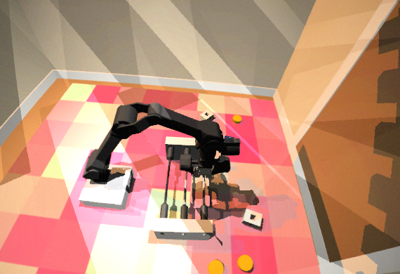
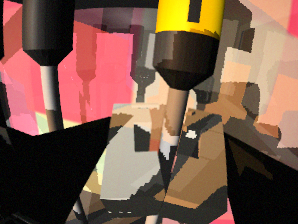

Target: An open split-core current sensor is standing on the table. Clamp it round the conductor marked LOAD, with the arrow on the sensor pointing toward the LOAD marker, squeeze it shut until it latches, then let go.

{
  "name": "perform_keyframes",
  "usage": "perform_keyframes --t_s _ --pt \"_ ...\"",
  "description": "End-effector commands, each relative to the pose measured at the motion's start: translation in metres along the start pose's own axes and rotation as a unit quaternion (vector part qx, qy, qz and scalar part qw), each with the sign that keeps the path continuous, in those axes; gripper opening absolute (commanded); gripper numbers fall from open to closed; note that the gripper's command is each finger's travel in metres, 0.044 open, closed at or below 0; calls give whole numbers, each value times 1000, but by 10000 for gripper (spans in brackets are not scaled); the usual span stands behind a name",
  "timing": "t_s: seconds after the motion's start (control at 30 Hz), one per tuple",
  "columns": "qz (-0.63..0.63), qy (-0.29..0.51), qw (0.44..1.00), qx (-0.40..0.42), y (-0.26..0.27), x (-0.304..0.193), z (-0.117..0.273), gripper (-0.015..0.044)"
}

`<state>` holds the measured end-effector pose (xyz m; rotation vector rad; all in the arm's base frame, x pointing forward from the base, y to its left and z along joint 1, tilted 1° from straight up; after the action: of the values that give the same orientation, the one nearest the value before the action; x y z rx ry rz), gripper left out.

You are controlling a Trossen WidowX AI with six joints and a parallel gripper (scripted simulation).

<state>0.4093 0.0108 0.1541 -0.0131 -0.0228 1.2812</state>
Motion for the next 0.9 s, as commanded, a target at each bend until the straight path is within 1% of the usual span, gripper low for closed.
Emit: perform_keyframes --t_s 0.0,0.8,0.87 --pt "-1 0 1000 0 0 -1 0 0" --pt "-1 0 1000 0 0 -1 0 0" --pt "0 0 1000 0 0 0 0 53"
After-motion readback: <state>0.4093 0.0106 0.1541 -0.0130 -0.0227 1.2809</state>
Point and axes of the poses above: the point midway between the two fingers, 35 mm back from their tips, its own z axis back along the fingers, its own y axis across the jaws, x = y × z, the point moved 10 cm from there along z, back along the fingers, and after that the axes turned 14 degrees about -z, right-handed, at the moved point
